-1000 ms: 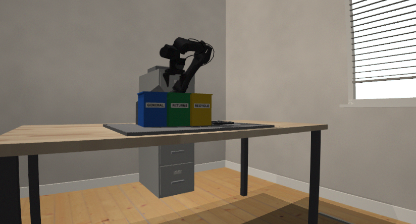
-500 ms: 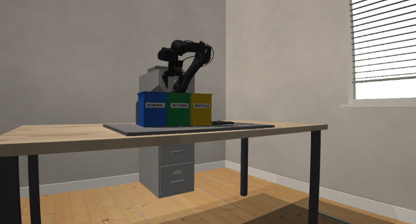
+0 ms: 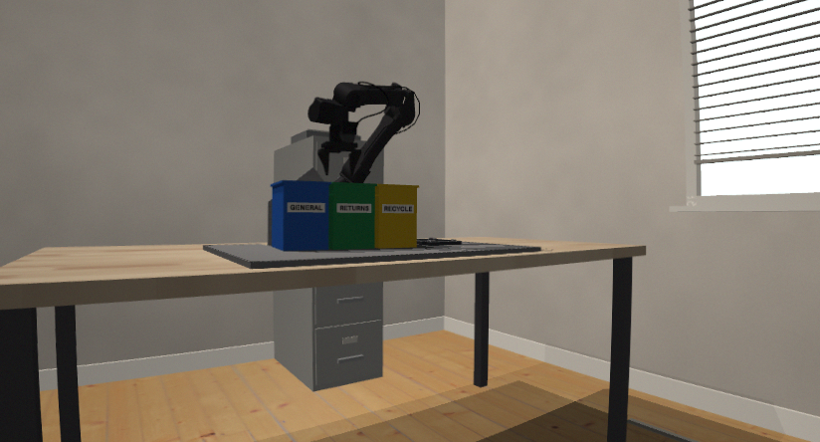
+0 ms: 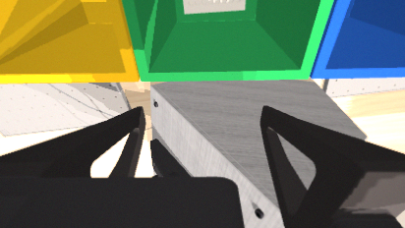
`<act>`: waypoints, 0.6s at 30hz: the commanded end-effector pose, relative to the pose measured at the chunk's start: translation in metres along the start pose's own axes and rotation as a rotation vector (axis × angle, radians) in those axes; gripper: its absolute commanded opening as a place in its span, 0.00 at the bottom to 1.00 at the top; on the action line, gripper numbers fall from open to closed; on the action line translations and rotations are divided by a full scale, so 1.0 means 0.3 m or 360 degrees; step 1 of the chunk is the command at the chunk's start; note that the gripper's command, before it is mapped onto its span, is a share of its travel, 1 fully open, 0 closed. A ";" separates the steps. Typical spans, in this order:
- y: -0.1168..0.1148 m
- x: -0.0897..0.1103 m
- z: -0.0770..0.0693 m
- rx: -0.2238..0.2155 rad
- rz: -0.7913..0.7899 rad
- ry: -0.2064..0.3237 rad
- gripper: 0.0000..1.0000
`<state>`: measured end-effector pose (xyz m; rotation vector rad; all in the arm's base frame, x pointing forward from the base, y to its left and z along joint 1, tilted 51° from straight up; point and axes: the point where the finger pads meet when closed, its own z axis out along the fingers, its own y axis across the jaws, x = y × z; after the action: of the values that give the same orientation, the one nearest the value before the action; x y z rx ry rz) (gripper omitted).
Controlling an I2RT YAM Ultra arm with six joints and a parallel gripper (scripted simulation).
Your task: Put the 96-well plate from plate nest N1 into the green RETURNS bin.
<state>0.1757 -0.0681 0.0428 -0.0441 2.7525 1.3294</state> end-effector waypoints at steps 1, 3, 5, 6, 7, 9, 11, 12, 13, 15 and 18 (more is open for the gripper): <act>0.009 0.048 -0.018 0.0025 -0.0029 -0.0019 0.82; 0.012 0.060 -0.018 0.0022 -0.0028 -0.0018 0.82; 0.009 0.069 -0.017 0.0031 -0.0033 -0.0021 0.82; 0.011 0.080 -0.017 0.0030 -0.0032 -0.0021 0.82; 0.015 0.092 -0.016 0.0025 -0.0030 -0.0019 0.82; 0.012 0.089 -0.020 0.0034 -0.0035 -0.0022 0.82; 0.007 0.083 -0.026 0.0053 -0.0046 -0.0028 0.82; 0.005 0.080 -0.030 0.0061 -0.0051 -0.0034 0.82; 0.003 0.077 -0.033 0.0067 -0.0056 -0.0042 0.82; -0.002 0.069 -0.036 0.0054 -0.0052 -0.0053 0.82; -0.001 0.072 -0.022 0.0037 -0.0039 -0.0028 0.82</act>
<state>0.1519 -0.0689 0.0437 -0.0713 2.7512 1.3059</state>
